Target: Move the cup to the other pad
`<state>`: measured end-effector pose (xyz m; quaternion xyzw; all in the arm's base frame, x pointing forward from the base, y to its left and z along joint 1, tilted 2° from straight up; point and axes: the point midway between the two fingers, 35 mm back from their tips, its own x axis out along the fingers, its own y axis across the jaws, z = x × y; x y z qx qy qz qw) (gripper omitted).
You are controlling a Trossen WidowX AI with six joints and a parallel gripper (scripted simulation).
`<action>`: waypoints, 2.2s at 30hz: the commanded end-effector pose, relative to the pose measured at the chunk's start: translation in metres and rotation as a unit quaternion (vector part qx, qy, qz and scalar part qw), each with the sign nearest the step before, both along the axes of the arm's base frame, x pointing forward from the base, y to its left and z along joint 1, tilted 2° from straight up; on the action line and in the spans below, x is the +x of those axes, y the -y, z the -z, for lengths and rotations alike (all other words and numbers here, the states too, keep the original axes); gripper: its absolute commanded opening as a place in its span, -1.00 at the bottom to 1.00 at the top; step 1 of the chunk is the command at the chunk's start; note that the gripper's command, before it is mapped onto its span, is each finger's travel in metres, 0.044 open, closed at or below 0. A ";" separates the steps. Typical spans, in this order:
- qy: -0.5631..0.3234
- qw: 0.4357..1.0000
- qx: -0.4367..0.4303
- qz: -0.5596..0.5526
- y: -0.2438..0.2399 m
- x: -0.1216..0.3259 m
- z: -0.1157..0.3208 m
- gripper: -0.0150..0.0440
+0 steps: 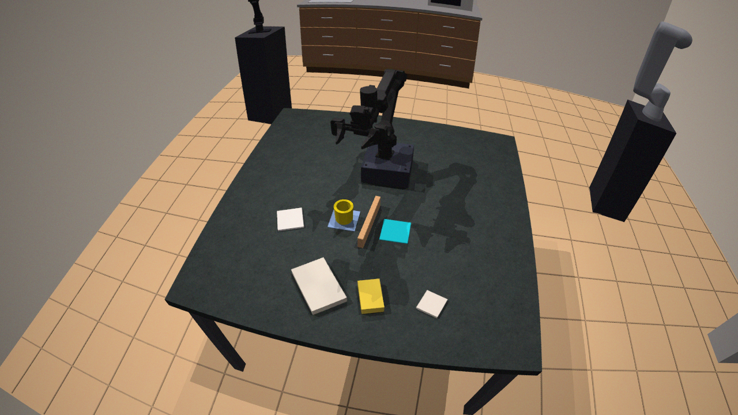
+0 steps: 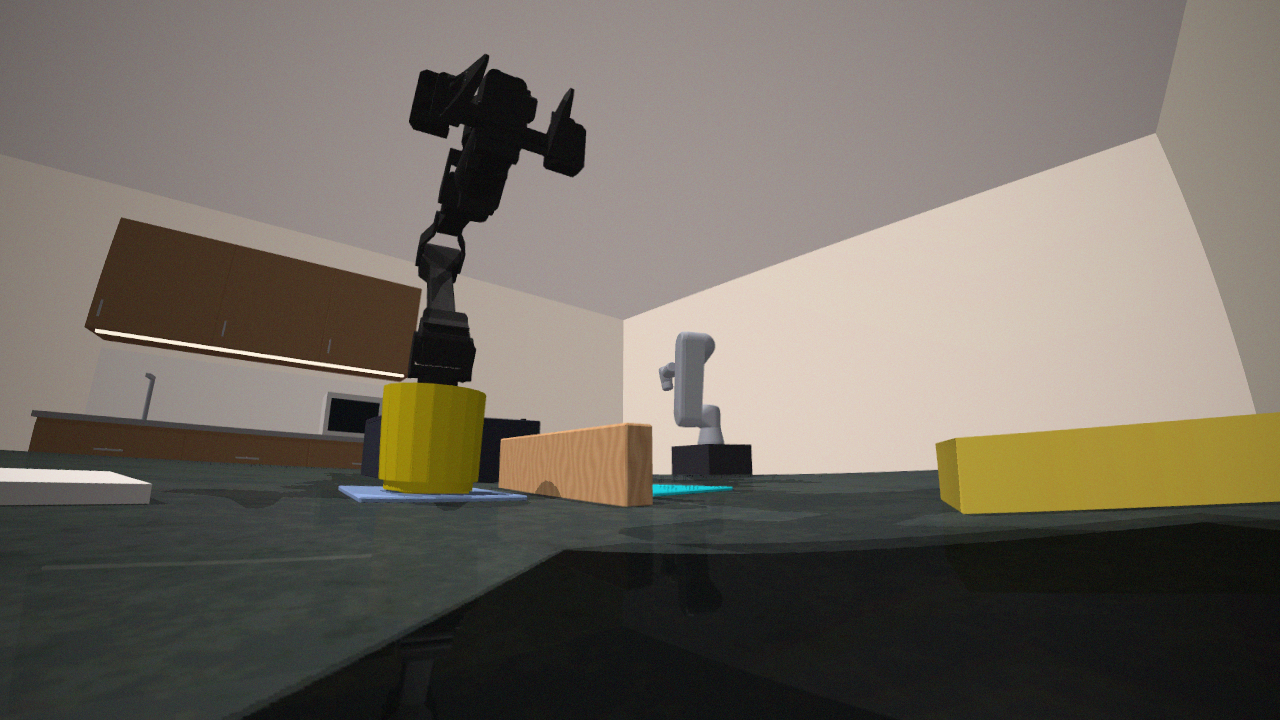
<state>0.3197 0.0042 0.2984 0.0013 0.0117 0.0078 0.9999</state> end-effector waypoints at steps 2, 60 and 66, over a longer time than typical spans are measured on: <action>-0.025 0.999 -0.023 0.001 0.001 0.006 0.009 0.69; -0.558 0.594 -0.426 -0.393 0.035 -0.004 0.279 0.07; -0.558 0.594 -0.426 -0.393 0.035 -0.004 0.288 0.07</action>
